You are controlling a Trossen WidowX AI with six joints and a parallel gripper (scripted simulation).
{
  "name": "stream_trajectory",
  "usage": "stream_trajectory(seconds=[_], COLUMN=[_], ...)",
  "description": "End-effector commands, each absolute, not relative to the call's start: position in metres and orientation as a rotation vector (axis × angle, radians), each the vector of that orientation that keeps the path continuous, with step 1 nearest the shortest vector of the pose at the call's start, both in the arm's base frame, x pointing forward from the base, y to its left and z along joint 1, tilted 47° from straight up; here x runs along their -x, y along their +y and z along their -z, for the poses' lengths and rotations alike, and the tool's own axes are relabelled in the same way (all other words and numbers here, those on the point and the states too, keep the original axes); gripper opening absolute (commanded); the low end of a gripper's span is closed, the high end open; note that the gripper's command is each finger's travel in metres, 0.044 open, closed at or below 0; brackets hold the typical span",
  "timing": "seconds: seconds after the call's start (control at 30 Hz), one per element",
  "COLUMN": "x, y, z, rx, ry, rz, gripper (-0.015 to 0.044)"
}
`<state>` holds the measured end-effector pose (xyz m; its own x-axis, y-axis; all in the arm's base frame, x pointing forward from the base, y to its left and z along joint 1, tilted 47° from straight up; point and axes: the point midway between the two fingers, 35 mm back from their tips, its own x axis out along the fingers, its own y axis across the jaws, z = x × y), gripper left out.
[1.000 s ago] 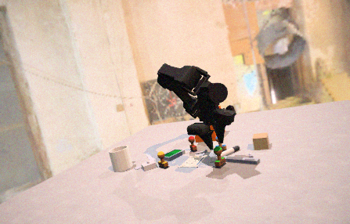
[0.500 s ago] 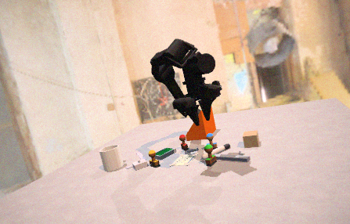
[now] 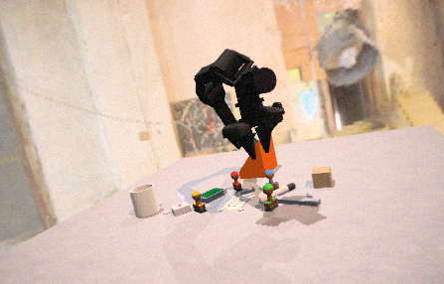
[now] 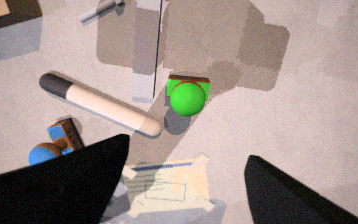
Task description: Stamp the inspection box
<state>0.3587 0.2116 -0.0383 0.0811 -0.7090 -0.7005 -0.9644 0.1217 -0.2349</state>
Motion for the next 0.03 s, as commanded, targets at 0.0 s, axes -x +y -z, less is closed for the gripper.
stream_trajectory(seconds=[0.0], x=[-0.3587], y=[0.2116], z=[0.0383], rx=[1.644], ry=[1.685], rz=[-0.452], gripper=[0.0267])
